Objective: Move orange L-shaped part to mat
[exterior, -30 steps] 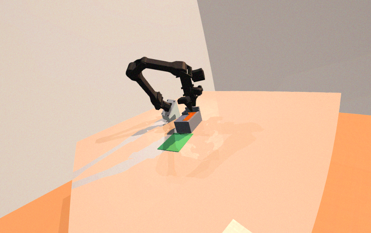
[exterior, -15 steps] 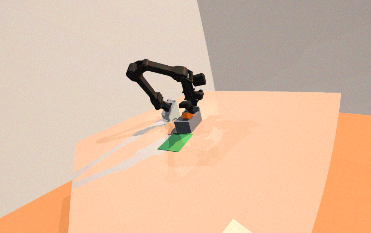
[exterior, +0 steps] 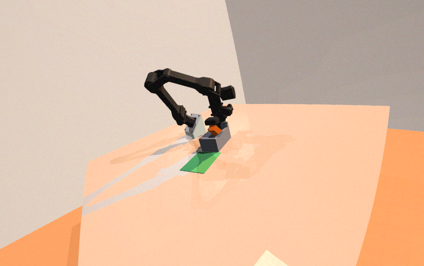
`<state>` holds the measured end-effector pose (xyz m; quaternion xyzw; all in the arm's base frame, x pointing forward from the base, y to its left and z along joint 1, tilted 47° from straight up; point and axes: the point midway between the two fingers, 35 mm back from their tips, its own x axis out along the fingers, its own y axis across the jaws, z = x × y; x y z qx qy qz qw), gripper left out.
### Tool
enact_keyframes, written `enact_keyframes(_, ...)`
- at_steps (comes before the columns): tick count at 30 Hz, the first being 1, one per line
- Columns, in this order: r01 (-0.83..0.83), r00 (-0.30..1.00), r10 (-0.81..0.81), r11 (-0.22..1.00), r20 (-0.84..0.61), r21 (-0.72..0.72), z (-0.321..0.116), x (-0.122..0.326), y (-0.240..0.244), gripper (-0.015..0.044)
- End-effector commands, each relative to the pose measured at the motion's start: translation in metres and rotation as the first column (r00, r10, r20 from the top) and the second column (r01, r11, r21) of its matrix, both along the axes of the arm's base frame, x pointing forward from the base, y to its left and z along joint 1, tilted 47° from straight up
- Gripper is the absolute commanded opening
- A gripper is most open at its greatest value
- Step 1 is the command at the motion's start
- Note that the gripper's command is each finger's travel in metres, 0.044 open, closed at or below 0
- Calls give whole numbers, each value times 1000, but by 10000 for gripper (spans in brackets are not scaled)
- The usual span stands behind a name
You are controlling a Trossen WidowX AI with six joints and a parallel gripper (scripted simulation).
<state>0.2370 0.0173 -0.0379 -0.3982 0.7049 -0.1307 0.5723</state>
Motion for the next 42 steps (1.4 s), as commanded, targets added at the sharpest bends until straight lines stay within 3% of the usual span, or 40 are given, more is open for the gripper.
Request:
enact_keyframes(1,-1,1000,1,1000,-4,-10,0,-1,-3,180)
enact_keyframes(22,-1,1000,1,1000,-4,-8,4,-5,17,180)
enact_keyframes(31,-1,1000,1,1000,-6,-5,74,2,75,180)
enact_keyframes(42,-10,1000,10,1000,-1,-3,73,3,75,180)
